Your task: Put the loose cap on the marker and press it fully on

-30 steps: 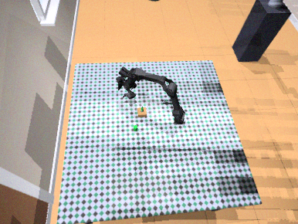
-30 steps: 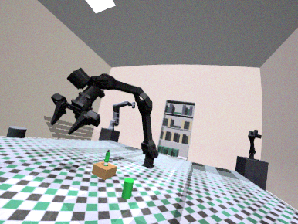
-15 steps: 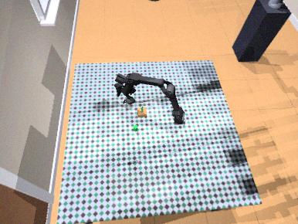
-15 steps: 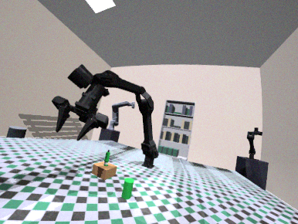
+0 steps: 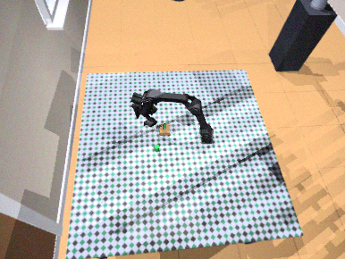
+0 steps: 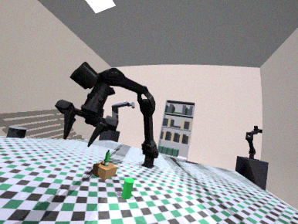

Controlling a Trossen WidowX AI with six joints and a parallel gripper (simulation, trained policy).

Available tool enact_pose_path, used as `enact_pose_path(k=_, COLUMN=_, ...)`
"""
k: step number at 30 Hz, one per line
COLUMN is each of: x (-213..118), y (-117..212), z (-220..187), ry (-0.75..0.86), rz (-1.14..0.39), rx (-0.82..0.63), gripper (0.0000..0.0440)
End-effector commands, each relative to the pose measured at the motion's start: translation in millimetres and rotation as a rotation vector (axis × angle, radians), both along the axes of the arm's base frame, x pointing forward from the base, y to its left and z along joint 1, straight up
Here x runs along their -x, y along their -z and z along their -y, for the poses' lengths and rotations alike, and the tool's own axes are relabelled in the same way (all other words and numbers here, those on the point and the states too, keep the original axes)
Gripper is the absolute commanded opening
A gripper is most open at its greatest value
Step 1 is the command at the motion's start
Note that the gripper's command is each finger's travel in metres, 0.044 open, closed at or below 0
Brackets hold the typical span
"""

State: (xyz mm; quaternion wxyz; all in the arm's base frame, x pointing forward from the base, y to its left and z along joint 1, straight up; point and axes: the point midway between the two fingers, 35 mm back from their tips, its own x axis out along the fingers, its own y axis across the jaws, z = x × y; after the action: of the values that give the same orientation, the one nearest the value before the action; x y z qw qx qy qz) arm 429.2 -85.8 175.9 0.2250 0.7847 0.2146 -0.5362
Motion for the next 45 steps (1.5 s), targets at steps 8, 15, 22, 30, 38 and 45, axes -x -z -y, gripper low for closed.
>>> enact_pose_path(k=8, x=3.2, y=10.0, z=-24.8, ry=-0.014, rz=-0.072, rx=0.003, gripper=0.0323)
enact_pose_path(k=15, x=6.8, y=13.8, z=-40.8, ry=-0.023, rz=-0.113, rx=0.009, gripper=0.0324)
enact_pose_path(k=22, x=11.1, y=17.9, z=-55.3, ry=-0.03, rz=-0.152, rx=0.016, gripper=0.0324)
enact_pose_path(k=30, x=16.9, y=23.1, z=-70.1, ry=-0.036, rz=-0.198, rx=0.028, gripper=0.0325)
enact_pose_path(k=38, x=23.6, y=29.0, z=-83.4, ry=-0.043, rz=-0.243, rx=0.043, gripper=0.0325)
enact_pose_path(k=45, x=30.0, y=34.8, z=-94.4, ry=-0.051, rz=-0.284, rx=0.057, gripper=0.0325)
